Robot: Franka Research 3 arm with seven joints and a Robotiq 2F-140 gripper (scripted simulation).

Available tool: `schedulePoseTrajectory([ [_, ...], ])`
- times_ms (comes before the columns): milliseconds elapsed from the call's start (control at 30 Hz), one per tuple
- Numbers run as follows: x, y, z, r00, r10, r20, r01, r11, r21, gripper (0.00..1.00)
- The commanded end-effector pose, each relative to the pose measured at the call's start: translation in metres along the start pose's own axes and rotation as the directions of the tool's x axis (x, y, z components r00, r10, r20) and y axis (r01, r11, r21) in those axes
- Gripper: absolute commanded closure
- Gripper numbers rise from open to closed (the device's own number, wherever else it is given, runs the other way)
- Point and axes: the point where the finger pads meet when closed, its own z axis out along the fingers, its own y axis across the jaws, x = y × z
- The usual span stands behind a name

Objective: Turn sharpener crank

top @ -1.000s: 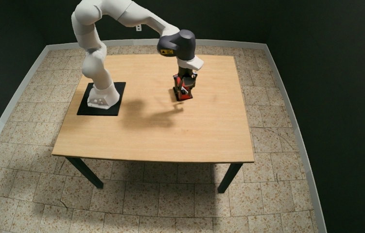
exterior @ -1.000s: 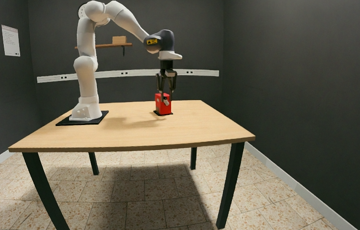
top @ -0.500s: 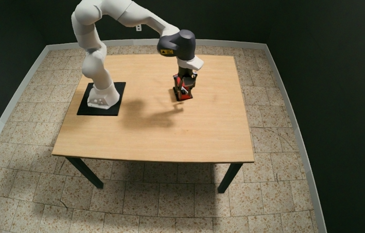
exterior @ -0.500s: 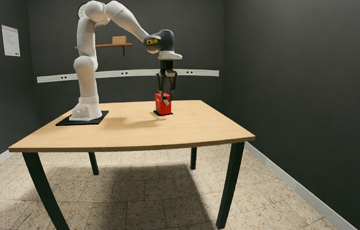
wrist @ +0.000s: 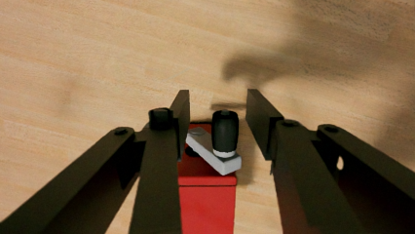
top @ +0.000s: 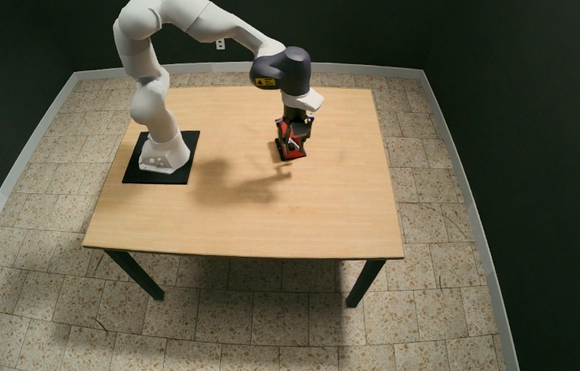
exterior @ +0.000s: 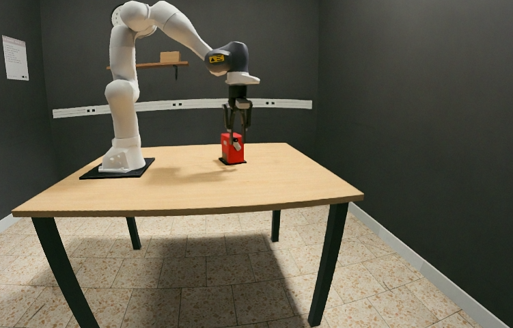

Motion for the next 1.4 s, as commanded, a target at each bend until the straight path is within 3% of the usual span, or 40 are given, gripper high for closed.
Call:
schedulePoseTrajectory([
  [0, -0.001, 0.0, -0.005, 1.0, 0.004, 0.001, -0.004, 1.0, -0.001, 0.61],
  [867, -0.001, 0.0, -0.06, 1.0, 0.004, 0.001, -0.004, 1.0, -0.001, 0.61],
  [1300, -0.001, 0.0, -0.067, 1.0, 0.004, 0.001, -0.004, 1.0, -0.001, 0.61],
  [1333, -0.001, 0.0, -0.067, 1.0, 0.004, 0.001, -0.004, 1.0, -0.001, 0.9],
  [1367, -0.001, 0.0, -0.067, 1.0, 0.004, 0.001, -0.004, 1.0, -0.001, 0.9],
])
